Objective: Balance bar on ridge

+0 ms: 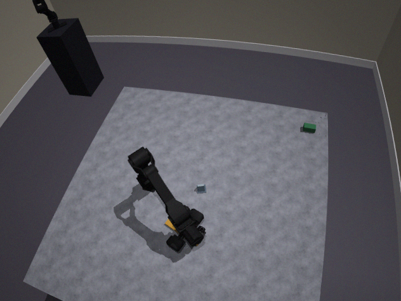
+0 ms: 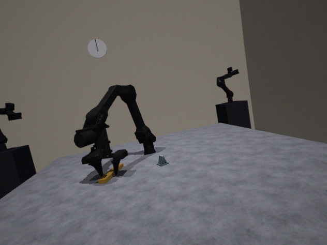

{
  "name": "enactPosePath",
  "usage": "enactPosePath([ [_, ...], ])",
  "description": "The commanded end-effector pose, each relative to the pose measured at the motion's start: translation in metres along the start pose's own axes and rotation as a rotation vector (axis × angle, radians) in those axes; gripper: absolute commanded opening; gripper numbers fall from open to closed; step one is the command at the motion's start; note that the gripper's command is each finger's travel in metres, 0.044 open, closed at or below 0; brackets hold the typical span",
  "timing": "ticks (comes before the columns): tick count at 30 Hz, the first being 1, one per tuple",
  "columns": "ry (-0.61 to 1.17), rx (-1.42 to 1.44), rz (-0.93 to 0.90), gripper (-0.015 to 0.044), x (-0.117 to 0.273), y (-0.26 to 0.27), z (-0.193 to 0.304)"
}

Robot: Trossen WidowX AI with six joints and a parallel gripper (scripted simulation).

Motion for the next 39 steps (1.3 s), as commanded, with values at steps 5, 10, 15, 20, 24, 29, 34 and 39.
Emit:
enactPosePath([
  [5,0.0,0.0,0.0,0.021,0.0,0.0,0.0],
  [10,0.0,0.0,0.0,0.0118,0.0,0.0,0.0],
  [15,0.0,0.0,0.0,0.0085,0.0,0.0,0.0],
  [20,0.0,0.0,-0.001,0.0,0.009,0.0,-0.001],
  [24,0.0,0.001,-0.001,0.0,0.019,0.0,-0.003],
  [29,-0.001,0.001,-0.002,0.0,0.031,0.0,-0.004],
  [34,-0.001,0.002,-0.003,0.0,0.044,0.0,-0.004],
  [39,-0.001,0.002,-0.003,0.0,0.057,0.0,-0.004],
])
Point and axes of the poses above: the point midway between the two fingers, 35 mm back from their tips, its own x axis back along the fingers, its own y axis across the jaws, z = x × y, the point moved 3 cm from there along x, back along the fingers, and after that the axes turned 15 degrees about -x, right-handed, at the moved point
